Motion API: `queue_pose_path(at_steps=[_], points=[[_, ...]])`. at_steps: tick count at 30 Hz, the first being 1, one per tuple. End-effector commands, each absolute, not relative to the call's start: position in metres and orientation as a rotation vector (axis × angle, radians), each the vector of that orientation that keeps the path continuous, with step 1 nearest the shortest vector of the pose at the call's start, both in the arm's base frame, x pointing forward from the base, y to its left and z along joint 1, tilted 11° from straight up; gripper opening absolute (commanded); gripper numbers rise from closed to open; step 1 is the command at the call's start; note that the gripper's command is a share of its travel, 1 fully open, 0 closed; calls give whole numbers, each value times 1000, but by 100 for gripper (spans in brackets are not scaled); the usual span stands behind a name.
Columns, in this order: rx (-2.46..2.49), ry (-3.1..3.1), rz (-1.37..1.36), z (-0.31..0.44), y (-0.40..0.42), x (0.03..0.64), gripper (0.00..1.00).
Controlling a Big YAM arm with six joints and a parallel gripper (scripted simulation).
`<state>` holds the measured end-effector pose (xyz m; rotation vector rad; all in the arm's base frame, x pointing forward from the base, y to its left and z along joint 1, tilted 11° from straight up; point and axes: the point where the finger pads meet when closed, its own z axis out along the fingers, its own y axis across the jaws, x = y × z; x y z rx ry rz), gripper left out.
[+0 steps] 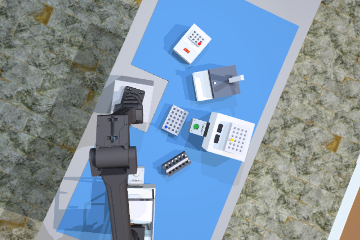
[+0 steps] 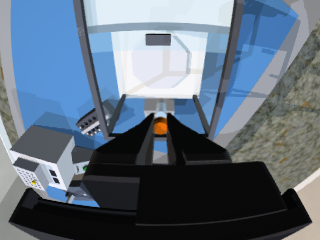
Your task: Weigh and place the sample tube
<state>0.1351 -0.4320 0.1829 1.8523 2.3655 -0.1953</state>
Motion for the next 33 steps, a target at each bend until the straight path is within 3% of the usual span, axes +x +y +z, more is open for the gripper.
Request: queue_pose_path(at_steps=[1, 10, 13, 33], points=[[1829, 2321, -242, 210, -450, 145, 9], [1829, 2321, -242, 210, -450, 145, 9], [1684, 2356, -293, 228, -445, 170, 9], [1453, 2601, -196, 160, -376, 282, 9]])
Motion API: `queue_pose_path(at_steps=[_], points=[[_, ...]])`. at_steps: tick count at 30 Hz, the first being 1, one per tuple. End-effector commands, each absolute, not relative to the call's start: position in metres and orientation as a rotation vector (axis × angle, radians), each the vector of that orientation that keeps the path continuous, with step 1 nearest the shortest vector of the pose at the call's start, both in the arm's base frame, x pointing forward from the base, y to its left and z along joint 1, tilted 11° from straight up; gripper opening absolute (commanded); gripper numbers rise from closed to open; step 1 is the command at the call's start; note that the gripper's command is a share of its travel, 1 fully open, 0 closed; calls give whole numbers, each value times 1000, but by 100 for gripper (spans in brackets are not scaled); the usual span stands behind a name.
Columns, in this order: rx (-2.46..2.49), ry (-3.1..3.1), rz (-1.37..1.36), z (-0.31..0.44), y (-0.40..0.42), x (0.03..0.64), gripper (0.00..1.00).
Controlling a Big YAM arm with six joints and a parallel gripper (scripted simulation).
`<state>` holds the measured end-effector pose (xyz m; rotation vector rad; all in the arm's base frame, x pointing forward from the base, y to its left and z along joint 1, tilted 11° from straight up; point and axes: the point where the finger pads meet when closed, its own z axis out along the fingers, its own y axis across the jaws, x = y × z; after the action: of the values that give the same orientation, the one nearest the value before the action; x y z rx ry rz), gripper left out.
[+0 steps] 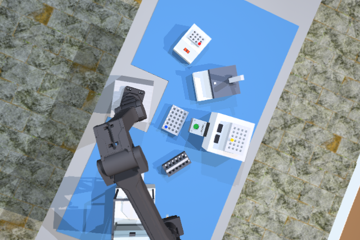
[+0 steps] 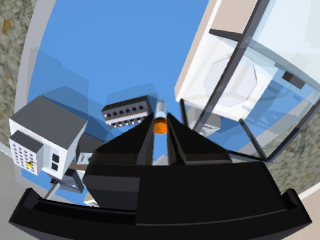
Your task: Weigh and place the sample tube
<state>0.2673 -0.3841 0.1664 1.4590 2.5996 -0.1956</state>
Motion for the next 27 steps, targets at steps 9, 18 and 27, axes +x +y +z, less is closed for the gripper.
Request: queue_pose_path(at_steps=[9, 18, 27], points=[[1217, 2719, -178, 148, -341, 329, 9], [1013, 2784, -167, 142, -292, 378, 9], [847, 2854, -151, 124, -246, 413, 9]])
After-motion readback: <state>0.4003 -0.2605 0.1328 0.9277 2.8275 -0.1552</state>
